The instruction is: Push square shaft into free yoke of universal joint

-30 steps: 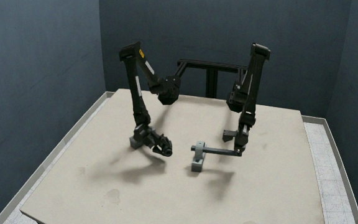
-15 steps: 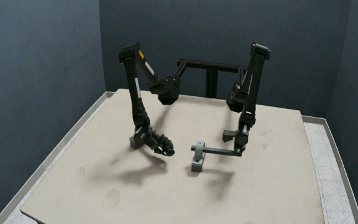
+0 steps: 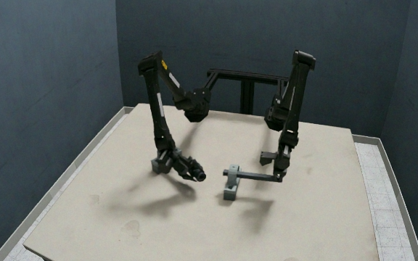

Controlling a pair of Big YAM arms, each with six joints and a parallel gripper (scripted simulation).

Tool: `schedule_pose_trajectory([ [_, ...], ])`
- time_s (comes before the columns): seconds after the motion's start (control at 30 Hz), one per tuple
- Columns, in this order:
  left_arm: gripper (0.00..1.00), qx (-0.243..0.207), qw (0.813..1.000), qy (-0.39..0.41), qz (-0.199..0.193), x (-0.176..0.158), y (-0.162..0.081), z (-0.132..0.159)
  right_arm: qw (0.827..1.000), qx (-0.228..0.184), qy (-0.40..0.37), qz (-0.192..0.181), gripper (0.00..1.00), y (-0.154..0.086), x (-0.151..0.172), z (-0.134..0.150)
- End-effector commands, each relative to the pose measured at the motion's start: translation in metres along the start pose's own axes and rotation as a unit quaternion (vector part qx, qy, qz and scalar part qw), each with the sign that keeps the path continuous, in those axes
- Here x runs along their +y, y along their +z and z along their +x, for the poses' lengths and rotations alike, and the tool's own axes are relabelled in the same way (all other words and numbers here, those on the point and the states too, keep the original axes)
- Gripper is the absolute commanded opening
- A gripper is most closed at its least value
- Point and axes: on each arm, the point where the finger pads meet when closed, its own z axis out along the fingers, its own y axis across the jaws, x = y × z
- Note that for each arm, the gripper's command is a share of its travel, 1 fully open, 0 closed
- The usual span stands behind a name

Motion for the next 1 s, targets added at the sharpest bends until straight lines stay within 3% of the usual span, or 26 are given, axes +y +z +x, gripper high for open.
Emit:
schedule_pose_trajectory([
  [0.0,0.18,0.000,1.000,0.000,-0.009,0.008,-0.003,0.001,0.999,0.002,-0.051,-0.016,0.56,-0.008,0.017,-0.019],
  [0.97,0.18,0.000,1.000,0.000,-0.009,0.008,-0.003,0.001,0.981,0.114,-0.140,-0.069,0.56,0.007,0.029,-0.003],
])
